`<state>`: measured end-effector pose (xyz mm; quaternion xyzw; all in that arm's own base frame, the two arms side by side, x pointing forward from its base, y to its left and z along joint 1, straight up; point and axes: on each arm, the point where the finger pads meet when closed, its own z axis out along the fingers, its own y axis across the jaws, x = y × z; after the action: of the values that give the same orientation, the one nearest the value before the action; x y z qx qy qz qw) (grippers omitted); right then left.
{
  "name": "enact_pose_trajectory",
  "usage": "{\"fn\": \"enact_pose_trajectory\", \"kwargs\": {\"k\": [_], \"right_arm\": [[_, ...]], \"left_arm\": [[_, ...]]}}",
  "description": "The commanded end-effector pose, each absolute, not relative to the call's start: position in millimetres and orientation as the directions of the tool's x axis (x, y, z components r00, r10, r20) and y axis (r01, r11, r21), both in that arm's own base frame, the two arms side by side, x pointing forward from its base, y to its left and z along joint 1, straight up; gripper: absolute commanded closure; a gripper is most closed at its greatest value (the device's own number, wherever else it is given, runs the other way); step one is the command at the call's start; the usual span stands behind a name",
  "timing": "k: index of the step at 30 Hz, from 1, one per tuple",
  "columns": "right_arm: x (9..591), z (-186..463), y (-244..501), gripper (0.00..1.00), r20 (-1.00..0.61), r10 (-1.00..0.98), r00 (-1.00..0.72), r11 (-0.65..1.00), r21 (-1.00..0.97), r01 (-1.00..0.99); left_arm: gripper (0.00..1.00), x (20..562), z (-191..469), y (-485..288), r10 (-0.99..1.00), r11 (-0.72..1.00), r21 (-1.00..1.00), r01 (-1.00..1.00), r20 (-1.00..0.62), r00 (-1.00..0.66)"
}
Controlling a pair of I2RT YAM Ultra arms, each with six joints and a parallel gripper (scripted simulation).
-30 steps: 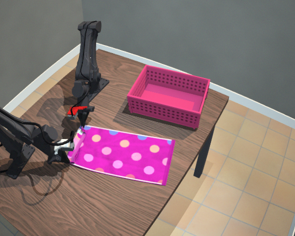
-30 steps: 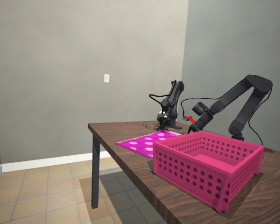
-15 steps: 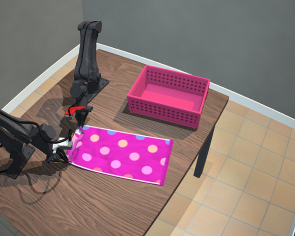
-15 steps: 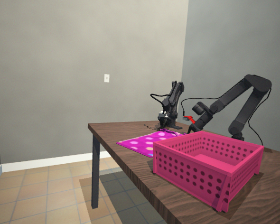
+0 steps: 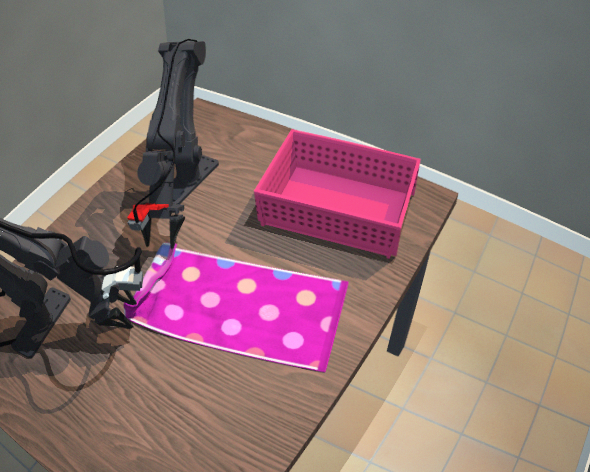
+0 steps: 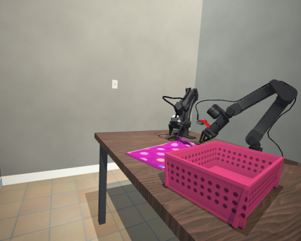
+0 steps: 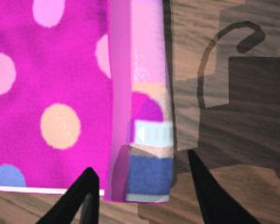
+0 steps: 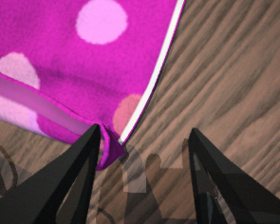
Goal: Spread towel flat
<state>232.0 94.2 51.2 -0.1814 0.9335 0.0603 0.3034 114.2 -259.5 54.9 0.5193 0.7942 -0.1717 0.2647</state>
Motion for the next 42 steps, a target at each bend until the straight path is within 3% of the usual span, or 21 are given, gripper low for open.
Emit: {"fn": "enact_pose_trajectory", "kwargs": {"k": [1,9,24,42], "right_arm": [[233,91,94,0.36,-0.603,-0.307,-0.737,0.926,-0.008,-0.379],[238,98,91,0.36,-0.573,-0.298,-0.763,0.933,-0.007,-0.359],[327,142,104,0.36,-0.575,-0.247,-0.780,0.954,-0.003,-0.300],[333,158,107,0.36,-0.614,-0.241,-0.751,0.953,-0.003,-0.304]], "left_arm": [[0.36,111,92,-259,0.730,0.398,-0.007,0.917,-0.603,-0.321],[0.36,120,108,-255,0.719,0.430,-0.005,0.903,-0.603,-0.345],[0.36,205,142,-226,0.607,0.671,-0.001,0.742,-0.575,-0.549],[0.36,207,144,-224,0.596,0.679,0.000,0.734,-0.583,-0.552]]}}
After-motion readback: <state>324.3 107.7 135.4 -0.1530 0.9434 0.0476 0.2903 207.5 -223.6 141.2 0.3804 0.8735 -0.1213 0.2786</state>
